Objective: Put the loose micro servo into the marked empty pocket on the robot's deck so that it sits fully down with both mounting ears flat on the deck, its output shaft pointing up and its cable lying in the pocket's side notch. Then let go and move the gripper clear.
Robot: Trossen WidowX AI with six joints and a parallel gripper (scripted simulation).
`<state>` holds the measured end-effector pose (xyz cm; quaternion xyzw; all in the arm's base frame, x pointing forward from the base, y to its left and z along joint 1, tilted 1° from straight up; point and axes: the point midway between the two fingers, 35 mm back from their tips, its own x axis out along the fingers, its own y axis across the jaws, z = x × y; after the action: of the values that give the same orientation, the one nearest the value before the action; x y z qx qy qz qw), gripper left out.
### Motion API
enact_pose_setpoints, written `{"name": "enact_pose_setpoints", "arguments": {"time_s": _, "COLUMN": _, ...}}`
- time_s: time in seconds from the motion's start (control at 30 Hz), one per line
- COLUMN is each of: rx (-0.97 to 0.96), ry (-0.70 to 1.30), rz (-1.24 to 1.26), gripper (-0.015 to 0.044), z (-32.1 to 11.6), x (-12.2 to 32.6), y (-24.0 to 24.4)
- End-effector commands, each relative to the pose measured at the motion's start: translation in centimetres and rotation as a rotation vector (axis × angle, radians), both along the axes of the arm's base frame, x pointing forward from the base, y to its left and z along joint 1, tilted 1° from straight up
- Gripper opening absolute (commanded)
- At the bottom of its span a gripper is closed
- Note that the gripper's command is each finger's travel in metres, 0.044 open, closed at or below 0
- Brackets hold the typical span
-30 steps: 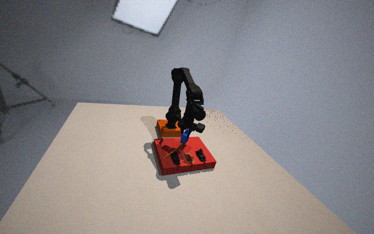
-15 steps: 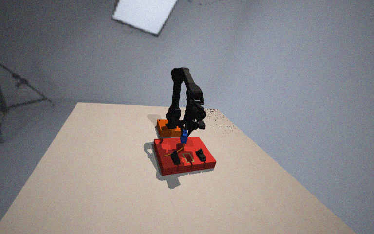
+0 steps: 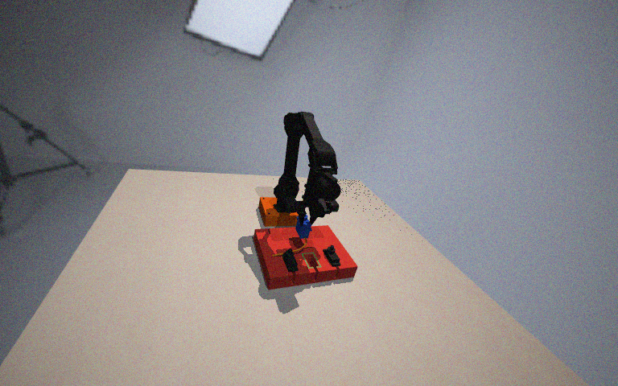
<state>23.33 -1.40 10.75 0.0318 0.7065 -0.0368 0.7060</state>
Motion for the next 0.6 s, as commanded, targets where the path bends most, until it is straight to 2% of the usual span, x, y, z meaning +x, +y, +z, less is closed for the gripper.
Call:
{"name": "enact_pose_setpoints", "arguments": {"time_s": 0.0, "rx": 0.002, "ry": -0.014, "rz": 0.005, "gripper": 0.0000, "z": 0.3, "x": 1.4, "y": -0.1}}
{"name": "enact_pose_setpoints", "arguments": {"time_s": 0.57, "rx": 0.002, "ry": -0.020, "rz": 0.005, "gripper": 0.0000, "z": 0.4, "x": 8.3, "y": -0.7}}
